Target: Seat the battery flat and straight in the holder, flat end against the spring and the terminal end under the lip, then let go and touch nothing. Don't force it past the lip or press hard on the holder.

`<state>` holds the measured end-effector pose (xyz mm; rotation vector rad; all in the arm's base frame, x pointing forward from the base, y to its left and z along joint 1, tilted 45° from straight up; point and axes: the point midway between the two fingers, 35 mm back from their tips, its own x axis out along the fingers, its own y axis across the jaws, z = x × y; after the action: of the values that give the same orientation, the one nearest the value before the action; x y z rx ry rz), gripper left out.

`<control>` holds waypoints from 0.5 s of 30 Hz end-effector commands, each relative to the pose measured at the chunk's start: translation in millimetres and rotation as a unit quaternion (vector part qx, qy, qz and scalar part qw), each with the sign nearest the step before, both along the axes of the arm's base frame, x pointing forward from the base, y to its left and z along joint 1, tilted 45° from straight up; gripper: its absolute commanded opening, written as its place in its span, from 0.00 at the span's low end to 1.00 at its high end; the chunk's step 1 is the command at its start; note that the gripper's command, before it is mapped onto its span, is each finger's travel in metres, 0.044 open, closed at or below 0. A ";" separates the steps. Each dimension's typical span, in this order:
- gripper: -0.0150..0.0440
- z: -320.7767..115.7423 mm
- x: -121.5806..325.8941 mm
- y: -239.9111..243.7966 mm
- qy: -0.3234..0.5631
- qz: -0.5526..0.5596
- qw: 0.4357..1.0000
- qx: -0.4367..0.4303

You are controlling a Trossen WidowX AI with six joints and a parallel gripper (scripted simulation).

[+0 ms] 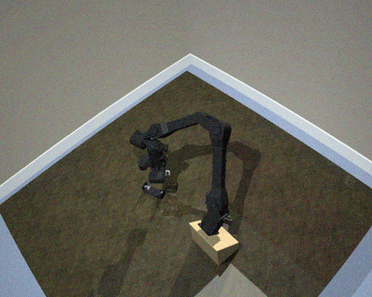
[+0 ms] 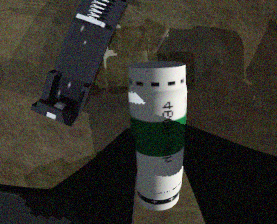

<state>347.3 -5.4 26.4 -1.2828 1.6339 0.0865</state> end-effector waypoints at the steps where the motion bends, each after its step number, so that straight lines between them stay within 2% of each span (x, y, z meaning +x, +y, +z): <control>1: 0.38 -10.5 -1.7 12.5 -0.037 -0.044 0.998 0.005; 11: 0.38 -37.7 -9.2 49.1 -0.152 -0.169 0.974 0.014; 15: 0.38 -39.1 -10.3 51.3 -0.161 -0.178 0.971 0.014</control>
<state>337.9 46.1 -11.1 -0.9389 1.5450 -0.2756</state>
